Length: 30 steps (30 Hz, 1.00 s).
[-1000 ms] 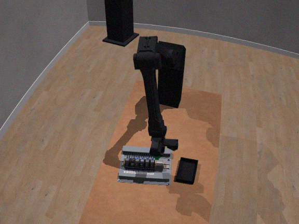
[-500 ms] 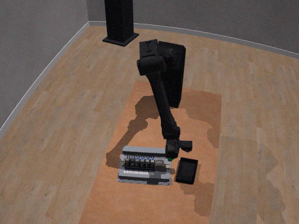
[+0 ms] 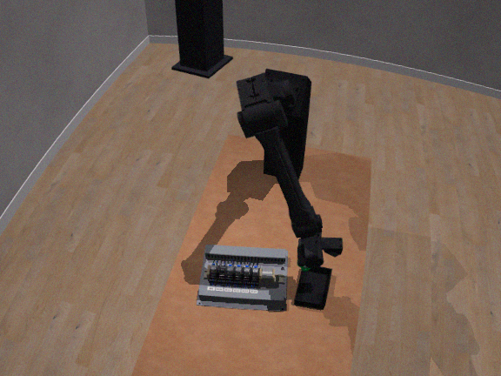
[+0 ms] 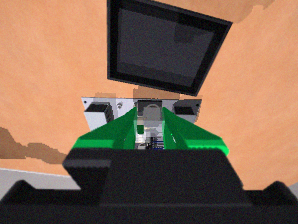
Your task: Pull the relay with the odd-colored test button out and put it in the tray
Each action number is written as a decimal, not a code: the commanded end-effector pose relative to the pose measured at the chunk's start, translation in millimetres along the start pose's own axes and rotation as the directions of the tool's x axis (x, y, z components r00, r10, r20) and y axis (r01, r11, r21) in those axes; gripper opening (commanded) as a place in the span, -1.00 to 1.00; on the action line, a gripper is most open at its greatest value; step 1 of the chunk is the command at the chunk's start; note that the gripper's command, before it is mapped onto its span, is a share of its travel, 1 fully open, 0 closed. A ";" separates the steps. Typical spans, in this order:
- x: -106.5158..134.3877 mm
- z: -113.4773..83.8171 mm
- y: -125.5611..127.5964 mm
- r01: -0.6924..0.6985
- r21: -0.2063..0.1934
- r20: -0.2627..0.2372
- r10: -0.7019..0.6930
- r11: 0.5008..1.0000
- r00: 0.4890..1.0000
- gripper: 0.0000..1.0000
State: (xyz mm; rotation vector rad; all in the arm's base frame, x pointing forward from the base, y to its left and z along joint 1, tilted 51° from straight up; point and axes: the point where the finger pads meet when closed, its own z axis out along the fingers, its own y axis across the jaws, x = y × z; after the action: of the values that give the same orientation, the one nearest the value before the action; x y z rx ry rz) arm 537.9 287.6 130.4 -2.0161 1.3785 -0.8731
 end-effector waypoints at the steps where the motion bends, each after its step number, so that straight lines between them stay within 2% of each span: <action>1: -22.0 -8.5 -18.3 -0.016 0.025 0.019 0.016 1.000 1.000 -1.00; 10: -46.1 -6.9 -18.4 -0.013 0.020 0.019 0.013 1.000 1.000 -1.00; 18: -49.5 -15.1 -28.3 -0.023 0.038 0.021 0.022 0.999 1.000 -1.00; 30: -52.8 -13.1 -26.1 -0.014 0.034 0.022 0.014 0.999 1.000 -1.00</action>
State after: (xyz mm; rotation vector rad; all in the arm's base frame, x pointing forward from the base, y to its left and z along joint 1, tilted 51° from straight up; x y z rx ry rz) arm 533.2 328.4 131.9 -1.9939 1.3826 -0.8684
